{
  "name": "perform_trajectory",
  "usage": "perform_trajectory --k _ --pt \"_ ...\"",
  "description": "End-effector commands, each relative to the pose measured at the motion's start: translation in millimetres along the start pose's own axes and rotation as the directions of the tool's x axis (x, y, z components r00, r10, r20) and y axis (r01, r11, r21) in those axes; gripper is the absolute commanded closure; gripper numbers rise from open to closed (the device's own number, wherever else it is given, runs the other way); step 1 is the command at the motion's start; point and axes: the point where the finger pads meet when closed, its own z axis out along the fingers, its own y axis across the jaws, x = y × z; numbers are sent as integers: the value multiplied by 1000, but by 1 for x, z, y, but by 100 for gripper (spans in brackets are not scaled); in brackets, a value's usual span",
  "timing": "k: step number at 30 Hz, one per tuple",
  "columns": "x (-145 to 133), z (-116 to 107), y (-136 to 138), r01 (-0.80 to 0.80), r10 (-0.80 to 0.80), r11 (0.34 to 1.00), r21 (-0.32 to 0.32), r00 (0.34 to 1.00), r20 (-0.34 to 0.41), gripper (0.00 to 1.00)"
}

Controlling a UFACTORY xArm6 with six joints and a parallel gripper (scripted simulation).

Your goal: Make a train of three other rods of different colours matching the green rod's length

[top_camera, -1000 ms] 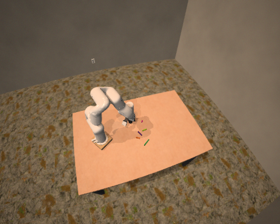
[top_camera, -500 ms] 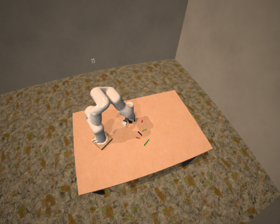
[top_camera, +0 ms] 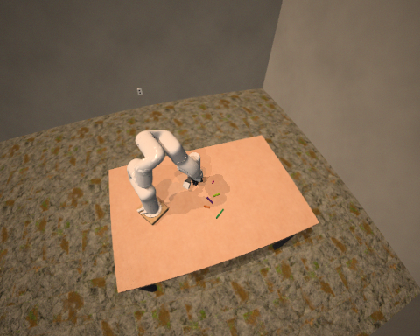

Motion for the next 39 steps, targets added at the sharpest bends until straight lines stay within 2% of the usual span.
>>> perform_trajectory --k 1,21,39 --pt "-1 -1 -1 0 0 1000 1 1000 3 96" --pt "-1 0 -1 0 0 1000 1 1000 3 96" --pt "-1 11 -1 0 0 1000 1 1000 3 96"
